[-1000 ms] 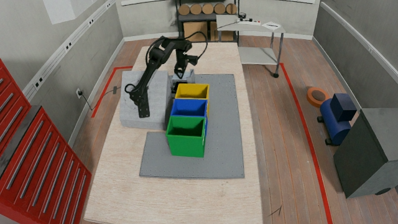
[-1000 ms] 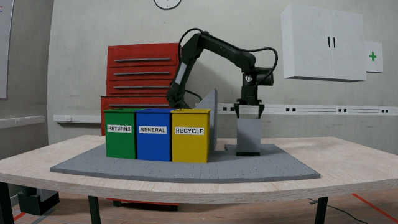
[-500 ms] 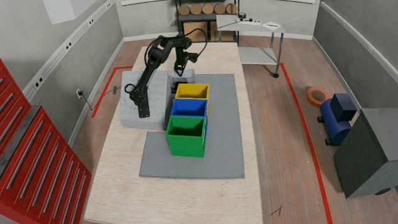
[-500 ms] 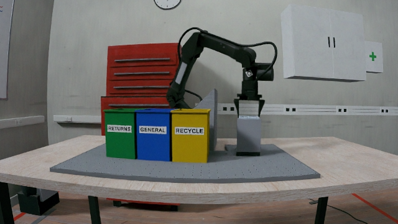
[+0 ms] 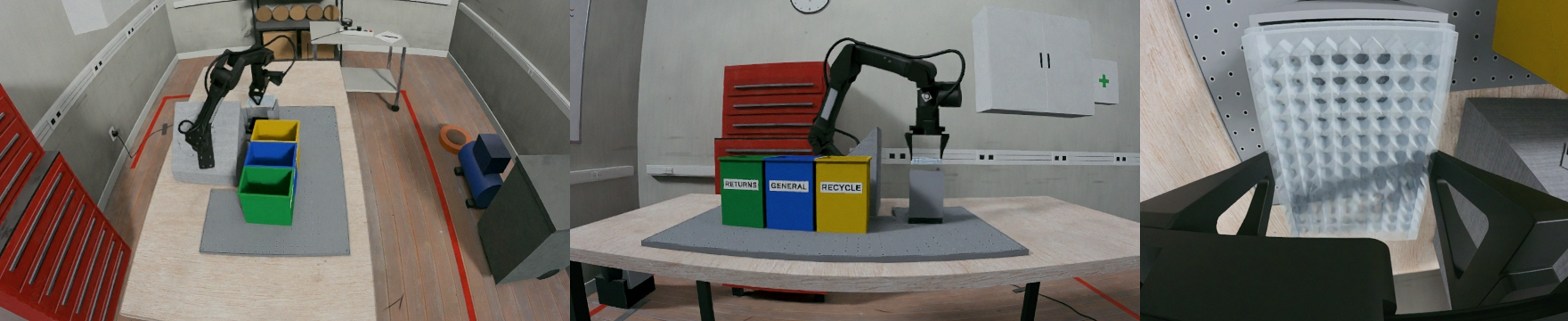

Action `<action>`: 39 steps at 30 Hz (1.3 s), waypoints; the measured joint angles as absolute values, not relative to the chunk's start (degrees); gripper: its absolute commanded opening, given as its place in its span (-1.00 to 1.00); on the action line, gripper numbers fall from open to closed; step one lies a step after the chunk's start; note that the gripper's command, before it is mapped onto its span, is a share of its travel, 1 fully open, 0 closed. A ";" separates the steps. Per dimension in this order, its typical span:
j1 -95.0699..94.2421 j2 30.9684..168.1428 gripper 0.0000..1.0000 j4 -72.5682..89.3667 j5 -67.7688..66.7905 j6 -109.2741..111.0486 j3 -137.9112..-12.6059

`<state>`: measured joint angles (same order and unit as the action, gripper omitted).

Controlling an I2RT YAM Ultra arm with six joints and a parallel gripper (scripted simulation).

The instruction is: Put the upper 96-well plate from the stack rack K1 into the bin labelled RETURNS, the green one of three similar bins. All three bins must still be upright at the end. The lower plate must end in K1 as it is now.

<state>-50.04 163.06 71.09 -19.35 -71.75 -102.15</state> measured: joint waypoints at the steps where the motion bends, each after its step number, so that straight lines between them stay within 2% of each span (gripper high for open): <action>1: -50.13 163.06 -1.00 71.46 -19.29 -71.81 -102.48; 25: -51.77 163.04 -1.00 79.59 -18.26 -73.08 -110.50; 39: -51.88 163.06 -1.00 80.99 -18.26 -73.28 -111.02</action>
<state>-51.88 163.06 80.99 -18.26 -73.28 -111.02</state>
